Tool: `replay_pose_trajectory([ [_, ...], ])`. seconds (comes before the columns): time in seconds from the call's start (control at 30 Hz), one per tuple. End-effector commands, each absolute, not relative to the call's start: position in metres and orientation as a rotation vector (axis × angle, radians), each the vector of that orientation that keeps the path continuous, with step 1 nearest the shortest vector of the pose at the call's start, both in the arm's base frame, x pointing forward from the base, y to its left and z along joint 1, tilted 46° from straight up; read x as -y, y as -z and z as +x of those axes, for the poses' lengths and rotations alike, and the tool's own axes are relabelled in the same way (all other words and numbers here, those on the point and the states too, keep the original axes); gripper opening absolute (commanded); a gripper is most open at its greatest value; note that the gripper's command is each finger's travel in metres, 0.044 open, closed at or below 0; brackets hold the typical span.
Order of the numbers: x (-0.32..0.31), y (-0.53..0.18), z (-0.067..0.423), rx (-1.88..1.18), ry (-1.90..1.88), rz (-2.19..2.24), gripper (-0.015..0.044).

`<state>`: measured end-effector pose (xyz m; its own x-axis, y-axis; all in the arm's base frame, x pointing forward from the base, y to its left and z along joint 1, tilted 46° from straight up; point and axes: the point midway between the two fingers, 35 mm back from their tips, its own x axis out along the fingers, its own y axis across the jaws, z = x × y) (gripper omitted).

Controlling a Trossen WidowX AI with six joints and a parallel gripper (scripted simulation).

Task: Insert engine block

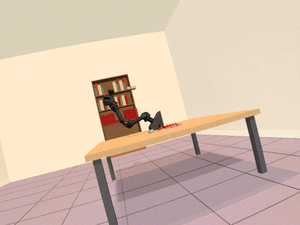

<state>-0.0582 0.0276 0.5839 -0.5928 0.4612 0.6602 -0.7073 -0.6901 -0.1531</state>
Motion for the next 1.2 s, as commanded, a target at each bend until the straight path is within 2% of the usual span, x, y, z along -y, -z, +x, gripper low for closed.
replay_pose_trajectory([
  [0.0, -0.028, -0.584, -0.058, 0.533, -2.265, 0.784, 0.0426],
  [0.03, -0.028, -0.584, -0.058, 0.532, -2.264, 0.783, 0.044],
  [0.6, -0.113, -0.559, -0.072, 0.161, -2.114, 0.616, 0.044],
  [1.17, -0.195, -0.521, -0.049, -0.212, -1.839, 0.553, 0.044],
])
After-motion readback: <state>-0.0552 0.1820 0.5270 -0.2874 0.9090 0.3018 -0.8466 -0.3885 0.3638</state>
